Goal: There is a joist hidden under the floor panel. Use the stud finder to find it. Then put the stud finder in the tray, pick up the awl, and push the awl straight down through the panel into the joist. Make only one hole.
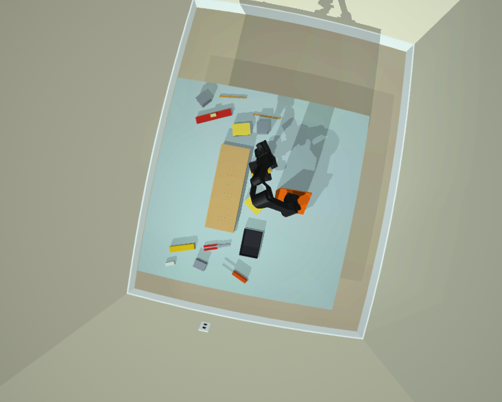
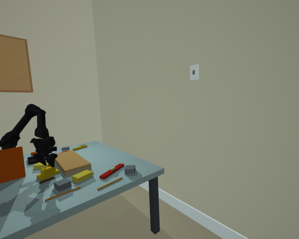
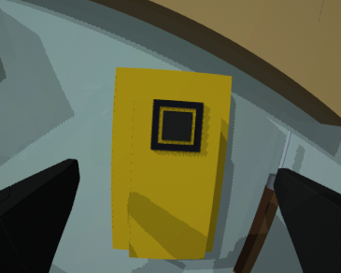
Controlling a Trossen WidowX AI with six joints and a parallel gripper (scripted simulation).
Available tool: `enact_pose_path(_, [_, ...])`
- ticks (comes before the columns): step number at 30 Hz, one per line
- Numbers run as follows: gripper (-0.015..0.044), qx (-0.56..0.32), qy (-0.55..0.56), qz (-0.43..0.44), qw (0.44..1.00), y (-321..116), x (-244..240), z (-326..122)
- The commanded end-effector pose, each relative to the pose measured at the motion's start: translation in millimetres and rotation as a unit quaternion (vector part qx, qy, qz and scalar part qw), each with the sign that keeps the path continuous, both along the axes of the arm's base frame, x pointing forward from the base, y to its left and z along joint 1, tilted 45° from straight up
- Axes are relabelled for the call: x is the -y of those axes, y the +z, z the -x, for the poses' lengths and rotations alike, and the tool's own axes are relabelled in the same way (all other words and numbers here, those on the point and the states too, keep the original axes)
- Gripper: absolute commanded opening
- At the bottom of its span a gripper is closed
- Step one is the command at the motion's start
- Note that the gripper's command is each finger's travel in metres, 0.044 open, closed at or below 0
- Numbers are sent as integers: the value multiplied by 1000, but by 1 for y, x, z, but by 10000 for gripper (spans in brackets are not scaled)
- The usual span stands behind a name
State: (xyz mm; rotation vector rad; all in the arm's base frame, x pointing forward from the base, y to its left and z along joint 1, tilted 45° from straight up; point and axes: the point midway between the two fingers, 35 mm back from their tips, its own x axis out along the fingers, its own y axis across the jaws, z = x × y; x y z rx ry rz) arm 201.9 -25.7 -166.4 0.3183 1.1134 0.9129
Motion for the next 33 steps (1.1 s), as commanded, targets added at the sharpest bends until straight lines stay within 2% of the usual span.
enact_pose_path(1, [440,-4,-2,-4,1000,-5,-6,2])
enact_pose_path(24, [440,-3,-2,-6,1000,-28,-30,6])
enact_pose_path(28, [335,-3,-2,-6,1000,-28,-30,6])
enact_pose_path(33, [302,-3,-2,-6,1000,-28,-30,6])
